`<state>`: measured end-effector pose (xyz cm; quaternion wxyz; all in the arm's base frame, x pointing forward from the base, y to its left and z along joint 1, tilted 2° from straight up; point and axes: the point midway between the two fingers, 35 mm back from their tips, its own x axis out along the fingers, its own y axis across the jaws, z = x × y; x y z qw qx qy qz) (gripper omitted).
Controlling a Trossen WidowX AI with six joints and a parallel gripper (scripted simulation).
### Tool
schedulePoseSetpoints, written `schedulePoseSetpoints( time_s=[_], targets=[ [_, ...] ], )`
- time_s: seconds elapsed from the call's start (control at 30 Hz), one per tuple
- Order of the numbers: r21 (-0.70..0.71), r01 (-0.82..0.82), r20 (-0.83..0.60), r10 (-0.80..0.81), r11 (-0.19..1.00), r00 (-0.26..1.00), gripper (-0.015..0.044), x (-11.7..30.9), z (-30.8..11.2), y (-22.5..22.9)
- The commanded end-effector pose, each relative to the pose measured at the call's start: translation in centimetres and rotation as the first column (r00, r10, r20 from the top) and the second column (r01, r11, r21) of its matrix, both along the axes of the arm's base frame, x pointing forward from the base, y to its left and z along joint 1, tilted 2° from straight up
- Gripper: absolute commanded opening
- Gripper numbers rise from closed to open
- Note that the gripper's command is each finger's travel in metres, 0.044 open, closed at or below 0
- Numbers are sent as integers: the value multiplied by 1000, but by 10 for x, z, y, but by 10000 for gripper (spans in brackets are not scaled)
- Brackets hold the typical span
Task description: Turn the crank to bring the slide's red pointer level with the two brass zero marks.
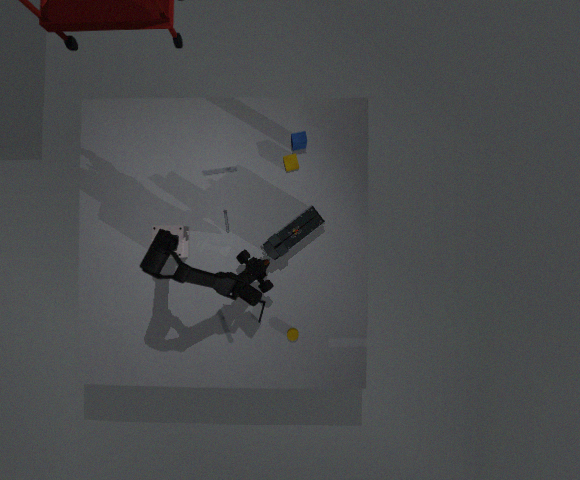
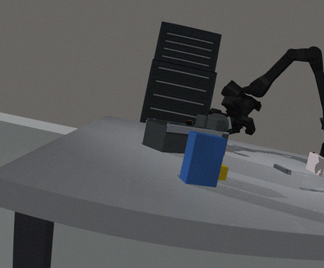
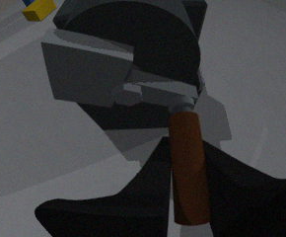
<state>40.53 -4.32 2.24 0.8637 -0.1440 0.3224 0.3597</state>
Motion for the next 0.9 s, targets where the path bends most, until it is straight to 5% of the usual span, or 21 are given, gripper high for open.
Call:
schedulePoseSetpoints(
  time_s=[0.0,0.87],
  targets=[
    [-1,-1,-23,1,1000,1000,0,-2,-9,3],
    [-1,-1,-23,1,1000,1000,0,-4,-11,5]
  ],
)
